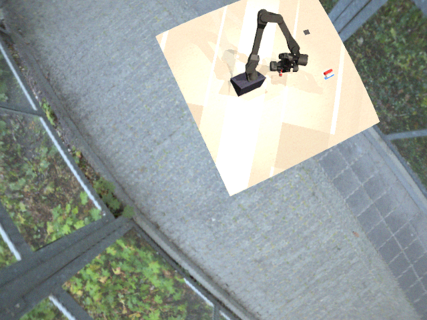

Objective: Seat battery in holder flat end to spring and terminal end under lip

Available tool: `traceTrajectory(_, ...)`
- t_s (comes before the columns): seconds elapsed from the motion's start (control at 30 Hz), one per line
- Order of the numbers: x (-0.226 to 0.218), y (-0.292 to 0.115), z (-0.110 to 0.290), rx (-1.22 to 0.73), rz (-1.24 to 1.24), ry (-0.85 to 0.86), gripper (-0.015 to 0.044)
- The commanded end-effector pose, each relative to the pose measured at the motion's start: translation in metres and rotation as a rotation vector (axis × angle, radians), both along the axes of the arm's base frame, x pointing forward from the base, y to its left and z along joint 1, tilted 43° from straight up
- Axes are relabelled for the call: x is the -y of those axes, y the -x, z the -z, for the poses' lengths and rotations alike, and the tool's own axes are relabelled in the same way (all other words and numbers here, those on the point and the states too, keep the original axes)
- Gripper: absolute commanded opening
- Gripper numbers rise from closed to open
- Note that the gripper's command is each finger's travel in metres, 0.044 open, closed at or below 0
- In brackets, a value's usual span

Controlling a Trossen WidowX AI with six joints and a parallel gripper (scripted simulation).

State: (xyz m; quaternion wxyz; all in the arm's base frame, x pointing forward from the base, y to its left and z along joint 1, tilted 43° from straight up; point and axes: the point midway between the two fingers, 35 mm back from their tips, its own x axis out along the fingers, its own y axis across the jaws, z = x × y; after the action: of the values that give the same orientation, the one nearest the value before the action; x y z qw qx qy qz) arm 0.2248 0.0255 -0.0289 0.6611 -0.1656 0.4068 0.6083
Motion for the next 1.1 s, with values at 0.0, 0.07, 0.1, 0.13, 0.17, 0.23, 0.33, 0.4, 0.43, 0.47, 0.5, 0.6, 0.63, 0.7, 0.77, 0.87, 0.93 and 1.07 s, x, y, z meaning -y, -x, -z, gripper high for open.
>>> traceTrajectory(0.0, -0.004, -0.008, -0.010, -0.074, 0.101, 0.008, 0.0070)
traceTrajectory(0.07, -0.008, -0.011, -0.014, -0.128, 0.161, 0.013, 0.0070)
traceTrajectory(0.1, -0.009, -0.012, -0.016, -0.156, 0.191, 0.015, 0.0070)
traceTrajectory(0.13, -0.011, -0.014, -0.018, -0.183, 0.221, 0.017, 0.0070)
traceTrajectory(0.17, -0.013, -0.015, -0.021, -0.210, 0.251, 0.019, 0.0070)
traceTrajectory(0.23, -0.016, -0.018, -0.025, -0.263, 0.309, 0.024, 0.0070)
traceTrajectory(0.33, -0.021, -0.021, -0.031, -0.342, 0.394, 0.030, 0.0070)
traceTrajectory(0.4, -0.025, -0.023, -0.036, -0.394, 0.451, 0.034, 0.0070)
traceTrajectory(0.43, -0.026, -0.024, -0.038, -0.420, 0.479, 0.036, 0.0070)
traceTrajectory(0.47, -0.028, -0.025, -0.040, -0.447, 0.508, 0.038, 0.0070)
traceTrajectory(0.5, -0.030, -0.026, -0.042, -0.473, 0.536, 0.040, 0.0070)
traceTrajectory(0.6, -0.036, -0.028, -0.049, -0.552, 0.620, 0.046, 0.0070)
traceTrajectory(0.63, -0.038, -0.029, -0.052, -0.579, 0.649, 0.048, 0.0070)
traceTrajectory(0.7, -0.042, -0.030, -0.056, -0.631, 0.705, 0.052, 0.0070)
traceTrajectory(0.77, -0.045, -0.032, -0.061, -0.679, 0.755, 0.056, 0.0070)
traceTrajectory(0.87, -0.047, -0.032, -0.062, -0.700, 0.776, 0.057, 0.0070)
traceTrajectory(0.93, -0.047, -0.032, -0.062, -0.700, 0.776, 0.057, 0.0070)
traceTrajectory(1.07, -0.050, -0.033, -0.057, -0.682, 0.796, 0.043, 0.0070)
